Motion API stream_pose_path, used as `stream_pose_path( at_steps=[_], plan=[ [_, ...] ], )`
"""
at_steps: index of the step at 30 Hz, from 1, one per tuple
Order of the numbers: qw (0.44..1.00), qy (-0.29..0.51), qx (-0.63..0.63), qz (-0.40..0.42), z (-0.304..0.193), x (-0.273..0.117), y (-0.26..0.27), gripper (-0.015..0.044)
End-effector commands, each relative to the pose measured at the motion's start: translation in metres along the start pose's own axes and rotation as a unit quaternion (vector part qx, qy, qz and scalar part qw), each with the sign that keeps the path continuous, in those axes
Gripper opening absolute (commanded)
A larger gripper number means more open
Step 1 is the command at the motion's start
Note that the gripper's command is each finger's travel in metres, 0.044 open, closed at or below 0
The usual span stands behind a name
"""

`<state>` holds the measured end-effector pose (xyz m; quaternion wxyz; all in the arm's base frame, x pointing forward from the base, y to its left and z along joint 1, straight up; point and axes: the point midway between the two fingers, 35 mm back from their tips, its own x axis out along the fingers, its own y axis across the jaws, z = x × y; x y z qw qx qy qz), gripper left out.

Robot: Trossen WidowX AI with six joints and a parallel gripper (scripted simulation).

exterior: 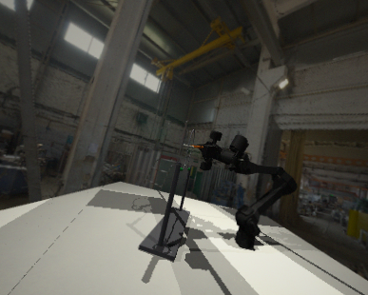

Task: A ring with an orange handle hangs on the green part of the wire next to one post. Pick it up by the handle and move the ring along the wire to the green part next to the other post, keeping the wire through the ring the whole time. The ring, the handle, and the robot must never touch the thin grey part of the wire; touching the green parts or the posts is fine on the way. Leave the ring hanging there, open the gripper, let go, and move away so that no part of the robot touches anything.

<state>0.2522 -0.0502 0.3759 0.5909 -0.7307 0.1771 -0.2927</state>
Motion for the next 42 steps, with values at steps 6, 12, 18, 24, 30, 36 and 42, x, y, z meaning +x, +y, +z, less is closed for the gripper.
stream_pose_path(
  at_steps=[6, 12, 18, 24, 30, 36, 42],
  plan=[
    [0.998, -0.006, -0.051, -0.034, 0.000, 0.000, -0.004, -0.0150],
    [0.995, -0.010, -0.082, -0.054, 0.000, 0.000, -0.007, -0.0150],
    [0.991, -0.014, -0.113, -0.073, 0.000, 0.000, -0.008, -0.0150],
    [0.987, -0.016, -0.132, -0.086, 0.000, 0.001, -0.007, -0.0150],
    [0.986, -0.017, -0.137, -0.089, -0.002, 0.001, -0.003, -0.0150],
    [0.988, -0.009, -0.129, -0.085, -0.005, 0.001, 0.004, -0.0150],
    [0.992, 0.028, -0.101, -0.069, -0.009, -0.006, 0.017, -0.0150]
  ],
)
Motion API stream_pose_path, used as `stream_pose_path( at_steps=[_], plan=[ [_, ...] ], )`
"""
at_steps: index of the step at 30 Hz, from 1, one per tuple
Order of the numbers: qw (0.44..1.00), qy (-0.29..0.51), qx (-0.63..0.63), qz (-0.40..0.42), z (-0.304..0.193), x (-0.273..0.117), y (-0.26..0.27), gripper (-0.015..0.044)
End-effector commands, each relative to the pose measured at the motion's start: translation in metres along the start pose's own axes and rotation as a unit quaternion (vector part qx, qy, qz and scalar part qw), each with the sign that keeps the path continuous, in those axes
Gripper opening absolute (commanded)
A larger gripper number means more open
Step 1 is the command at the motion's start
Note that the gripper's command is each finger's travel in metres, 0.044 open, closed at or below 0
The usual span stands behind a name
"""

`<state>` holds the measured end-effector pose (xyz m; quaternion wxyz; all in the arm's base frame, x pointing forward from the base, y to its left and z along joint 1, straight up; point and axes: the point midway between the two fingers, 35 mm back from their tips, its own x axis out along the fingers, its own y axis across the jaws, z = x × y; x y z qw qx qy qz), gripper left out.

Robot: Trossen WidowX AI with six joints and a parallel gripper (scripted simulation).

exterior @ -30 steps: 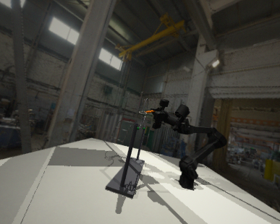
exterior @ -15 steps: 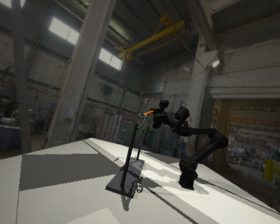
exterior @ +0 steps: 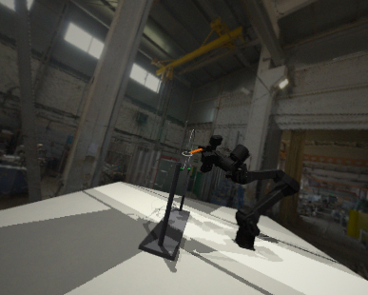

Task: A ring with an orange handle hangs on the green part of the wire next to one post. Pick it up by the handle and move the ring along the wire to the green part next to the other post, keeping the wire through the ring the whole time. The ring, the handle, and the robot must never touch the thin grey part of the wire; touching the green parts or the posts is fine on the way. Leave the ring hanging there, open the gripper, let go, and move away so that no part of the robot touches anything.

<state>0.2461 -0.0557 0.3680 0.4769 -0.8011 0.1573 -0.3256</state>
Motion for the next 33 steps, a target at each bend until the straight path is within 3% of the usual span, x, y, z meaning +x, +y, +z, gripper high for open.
stream_pose_path(
  at_steps=[1, 17, 33],
  plan=[
    [1.000, 0.018, 0.016, 0.017, 0.000, -0.005, 0.011, -0.0150],
    [0.983, 0.036, 0.143, 0.111, 0.006, -0.017, 0.057, -0.0150],
    [0.926, 0.052, 0.298, 0.225, 0.030, -0.039, 0.104, -0.0150]
  ],
)
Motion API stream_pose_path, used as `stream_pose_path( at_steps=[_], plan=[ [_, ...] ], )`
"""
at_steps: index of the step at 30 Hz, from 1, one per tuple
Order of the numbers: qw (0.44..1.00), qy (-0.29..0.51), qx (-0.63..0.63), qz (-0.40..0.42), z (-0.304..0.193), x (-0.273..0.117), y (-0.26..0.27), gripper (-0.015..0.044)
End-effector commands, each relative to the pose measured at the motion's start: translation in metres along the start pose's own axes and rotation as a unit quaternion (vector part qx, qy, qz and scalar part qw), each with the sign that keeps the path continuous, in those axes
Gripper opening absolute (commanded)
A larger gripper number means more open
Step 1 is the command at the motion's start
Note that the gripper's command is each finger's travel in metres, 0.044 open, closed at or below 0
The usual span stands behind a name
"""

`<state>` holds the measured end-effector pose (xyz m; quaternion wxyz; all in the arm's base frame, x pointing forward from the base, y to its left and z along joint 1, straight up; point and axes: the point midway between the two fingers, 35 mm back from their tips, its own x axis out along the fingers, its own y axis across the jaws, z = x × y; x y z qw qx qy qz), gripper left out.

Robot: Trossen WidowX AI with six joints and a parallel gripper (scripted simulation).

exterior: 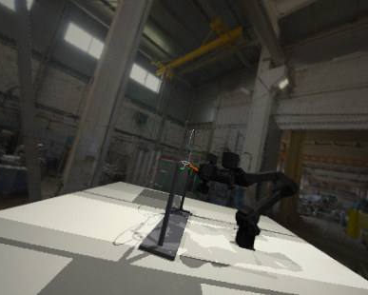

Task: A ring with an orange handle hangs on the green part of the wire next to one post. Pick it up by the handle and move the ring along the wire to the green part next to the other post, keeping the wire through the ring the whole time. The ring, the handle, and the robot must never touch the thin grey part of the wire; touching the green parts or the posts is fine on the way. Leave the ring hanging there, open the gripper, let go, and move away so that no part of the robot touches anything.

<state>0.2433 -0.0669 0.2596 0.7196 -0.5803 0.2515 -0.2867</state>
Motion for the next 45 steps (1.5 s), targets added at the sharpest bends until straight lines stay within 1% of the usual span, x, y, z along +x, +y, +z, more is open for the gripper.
stream_pose_path(
  at_steps=[1, 7, 20, 33, 45],
  plan=[
    [0.999, -0.002, 0.047, 0.026, 0.000, 0.000, 0.011, -0.0150],
    [0.991, -0.025, 0.110, 0.067, 0.004, 0.003, 0.032, -0.0150],
    [0.957, -0.012, 0.241, 0.160, 0.019, -0.013, 0.076, -0.0150],
    [0.900, 0.004, 0.360, 0.244, 0.044, -0.035, 0.109, -0.0150],
    [0.840, 0.017, 0.448, 0.306, 0.070, -0.058, 0.128, -0.0150]
  ],
)
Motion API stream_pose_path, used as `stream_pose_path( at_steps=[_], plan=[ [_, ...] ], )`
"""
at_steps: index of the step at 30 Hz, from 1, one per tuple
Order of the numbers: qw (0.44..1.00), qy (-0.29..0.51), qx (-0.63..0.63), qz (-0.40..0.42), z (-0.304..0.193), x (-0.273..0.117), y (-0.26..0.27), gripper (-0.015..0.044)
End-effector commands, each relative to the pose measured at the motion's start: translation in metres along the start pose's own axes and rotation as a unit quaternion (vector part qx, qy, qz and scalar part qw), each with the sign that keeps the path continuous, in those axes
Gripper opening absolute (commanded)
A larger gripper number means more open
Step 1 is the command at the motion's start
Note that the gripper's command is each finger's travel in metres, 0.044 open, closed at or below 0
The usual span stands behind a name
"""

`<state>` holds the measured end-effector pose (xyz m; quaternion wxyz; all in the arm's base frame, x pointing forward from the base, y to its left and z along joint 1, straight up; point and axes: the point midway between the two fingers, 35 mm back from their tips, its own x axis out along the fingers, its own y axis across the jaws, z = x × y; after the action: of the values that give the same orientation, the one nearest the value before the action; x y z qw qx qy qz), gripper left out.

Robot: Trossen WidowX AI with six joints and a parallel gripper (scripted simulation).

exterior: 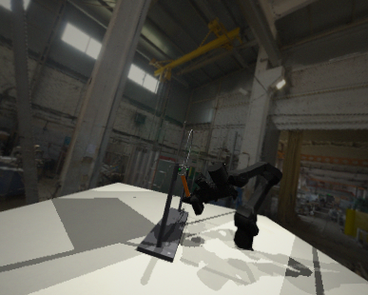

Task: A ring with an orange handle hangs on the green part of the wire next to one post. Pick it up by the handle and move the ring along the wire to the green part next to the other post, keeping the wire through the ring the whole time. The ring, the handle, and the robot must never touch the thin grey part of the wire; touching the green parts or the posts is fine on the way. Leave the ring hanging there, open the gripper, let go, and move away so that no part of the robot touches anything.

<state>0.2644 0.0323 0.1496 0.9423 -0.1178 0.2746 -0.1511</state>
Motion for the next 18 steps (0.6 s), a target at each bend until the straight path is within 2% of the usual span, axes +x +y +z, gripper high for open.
stream_pose_path(
  at_steps=[1, 18],
  plan=[
    [0.999, 0.002, 0.040, 0.024, 0.003, -0.003, 0.014, -0.0150],
    [0.992, 0.009, 0.110, 0.069, 0.009, -0.011, 0.049, -0.0150]
  ],
)
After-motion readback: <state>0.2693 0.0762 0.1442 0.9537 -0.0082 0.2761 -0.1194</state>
